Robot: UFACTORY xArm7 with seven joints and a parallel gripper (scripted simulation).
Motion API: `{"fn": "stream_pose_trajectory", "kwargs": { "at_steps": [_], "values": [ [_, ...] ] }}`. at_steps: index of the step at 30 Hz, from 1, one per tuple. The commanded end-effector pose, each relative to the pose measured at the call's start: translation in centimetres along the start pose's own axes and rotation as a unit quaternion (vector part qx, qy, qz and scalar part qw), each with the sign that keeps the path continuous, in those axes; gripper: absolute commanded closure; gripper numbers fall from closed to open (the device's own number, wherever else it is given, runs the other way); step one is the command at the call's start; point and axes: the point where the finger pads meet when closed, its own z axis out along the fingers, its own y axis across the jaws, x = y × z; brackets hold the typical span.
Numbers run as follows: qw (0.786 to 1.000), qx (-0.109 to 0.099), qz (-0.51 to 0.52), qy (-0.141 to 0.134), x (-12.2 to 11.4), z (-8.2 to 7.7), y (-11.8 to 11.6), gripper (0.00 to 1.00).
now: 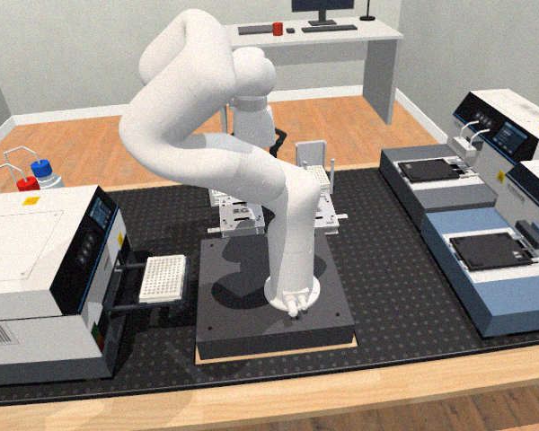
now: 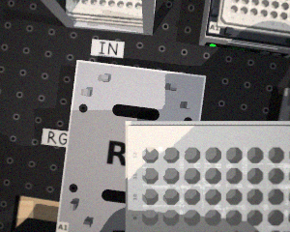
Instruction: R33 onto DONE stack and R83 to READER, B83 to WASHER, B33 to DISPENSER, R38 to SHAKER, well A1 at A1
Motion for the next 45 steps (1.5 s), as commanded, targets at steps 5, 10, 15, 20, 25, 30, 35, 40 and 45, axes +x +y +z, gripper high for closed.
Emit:
{"fn": "stream_pose_trajectory", "kwargs": {
  "at_steps": [5, 10, 15, 20, 25, 30, 35, 40, 45],
  "values": [
    [1.000, 0.000, -0.029, 0.002, -0.9, -0.1, 1.7, 1.00],
    [0.998, 0.000, -0.058, 0.002, -1.7, -0.1, 3.1, 1.00],
    [0.998, 0.000, -0.063, 0.002, -2.5, -0.1, 4.6, 1.00],
    [0.998, 0.000, -0.069, 0.002, -3.1, -0.1, 5.6, 1.00],
    [0.996, -0.001, -0.087, 0.002, -3.6, -0.1, 6.5, 1.00],
    [0.993, -0.001, -0.116, 0.002, -4.5, -0.1, 8.0, 1.00],
    [0.992, -0.001, -0.127, 0.002, -5.3, -0.1, 9.4, 1.00],
    [0.992, -0.001, -0.127, 0.002, -5.8, -0.1, 10.3, 1.00],
    [0.988, -0.001, -0.156, 0.002, -6.6, -0.1, 11.7, 1.00]
  ]
}}
